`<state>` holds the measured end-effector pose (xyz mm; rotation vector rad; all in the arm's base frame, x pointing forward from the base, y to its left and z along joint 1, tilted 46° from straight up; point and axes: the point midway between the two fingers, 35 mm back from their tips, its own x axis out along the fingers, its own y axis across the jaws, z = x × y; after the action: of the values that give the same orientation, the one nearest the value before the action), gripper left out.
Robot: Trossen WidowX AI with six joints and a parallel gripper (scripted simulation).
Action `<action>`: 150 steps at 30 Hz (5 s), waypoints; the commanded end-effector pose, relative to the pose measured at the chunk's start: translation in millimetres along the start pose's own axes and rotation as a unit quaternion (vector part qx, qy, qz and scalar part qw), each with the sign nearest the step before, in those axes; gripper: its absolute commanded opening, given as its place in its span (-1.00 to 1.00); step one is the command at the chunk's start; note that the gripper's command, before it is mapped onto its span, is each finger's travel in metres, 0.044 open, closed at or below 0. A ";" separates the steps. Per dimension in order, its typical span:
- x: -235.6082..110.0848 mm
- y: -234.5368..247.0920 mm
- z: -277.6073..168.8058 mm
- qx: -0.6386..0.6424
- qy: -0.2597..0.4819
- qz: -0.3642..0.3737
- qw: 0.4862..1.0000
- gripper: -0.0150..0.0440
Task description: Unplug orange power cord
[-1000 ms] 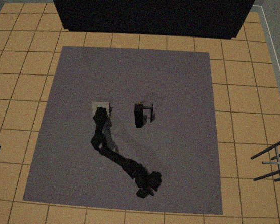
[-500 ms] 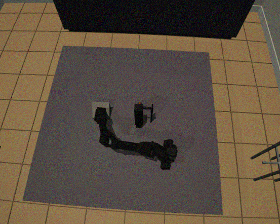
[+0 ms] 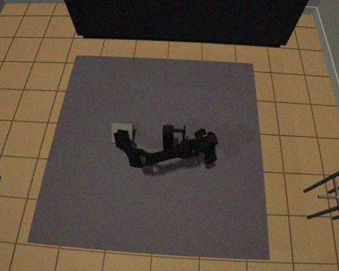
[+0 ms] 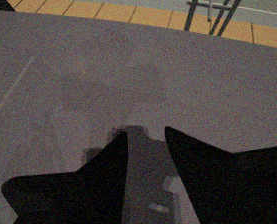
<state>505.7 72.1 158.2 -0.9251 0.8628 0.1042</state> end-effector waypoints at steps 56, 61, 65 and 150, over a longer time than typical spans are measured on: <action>-79.0 228.2 -145.4 -0.535 0.303 0.202 0.762 0.05; -81.2 220.8 -147.9 -0.535 0.304 0.201 0.762 0.05; -81.9 218.6 -148.6 -0.535 0.304 0.201 0.762 0.05; -58.5 308.8 -121.3 -0.534 0.301 0.202 0.763 1.00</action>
<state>261.9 183.5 -36.6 -1.8972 1.6602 0.7804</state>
